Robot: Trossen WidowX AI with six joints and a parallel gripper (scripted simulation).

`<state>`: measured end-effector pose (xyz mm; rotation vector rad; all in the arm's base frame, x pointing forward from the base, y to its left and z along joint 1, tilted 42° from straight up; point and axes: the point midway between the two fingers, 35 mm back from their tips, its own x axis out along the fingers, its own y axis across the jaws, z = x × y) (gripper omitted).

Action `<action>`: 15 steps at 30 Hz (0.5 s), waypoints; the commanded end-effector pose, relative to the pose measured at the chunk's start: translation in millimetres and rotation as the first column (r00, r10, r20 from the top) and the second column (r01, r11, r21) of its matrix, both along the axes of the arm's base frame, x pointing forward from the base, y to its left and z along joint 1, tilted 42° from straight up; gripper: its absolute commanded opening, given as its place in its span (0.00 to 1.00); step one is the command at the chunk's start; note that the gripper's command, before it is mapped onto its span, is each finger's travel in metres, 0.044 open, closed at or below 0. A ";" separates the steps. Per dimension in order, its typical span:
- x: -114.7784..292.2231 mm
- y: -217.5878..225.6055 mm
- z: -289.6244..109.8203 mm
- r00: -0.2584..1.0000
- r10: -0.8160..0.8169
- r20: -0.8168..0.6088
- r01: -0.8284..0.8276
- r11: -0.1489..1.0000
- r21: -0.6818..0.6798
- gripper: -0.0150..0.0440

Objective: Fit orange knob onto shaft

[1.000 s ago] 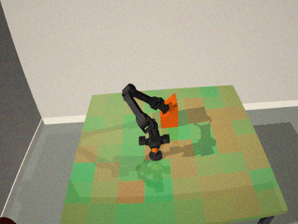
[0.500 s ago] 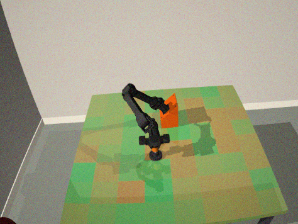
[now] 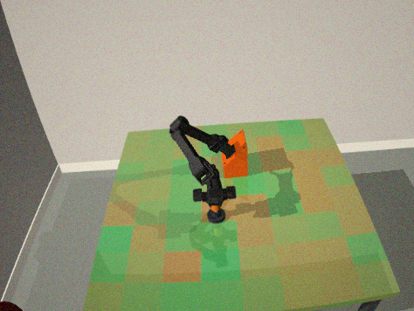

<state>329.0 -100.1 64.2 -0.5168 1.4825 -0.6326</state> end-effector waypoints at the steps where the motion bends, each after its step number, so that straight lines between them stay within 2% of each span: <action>1: 0.3 -0.9 -0.8 1.000 0.002 0.002 -0.002 1.000 0.001 0.25; 15: -2.8 -0.7 -1.8 1.000 0.002 0.002 -0.002 1.000 0.001 0.25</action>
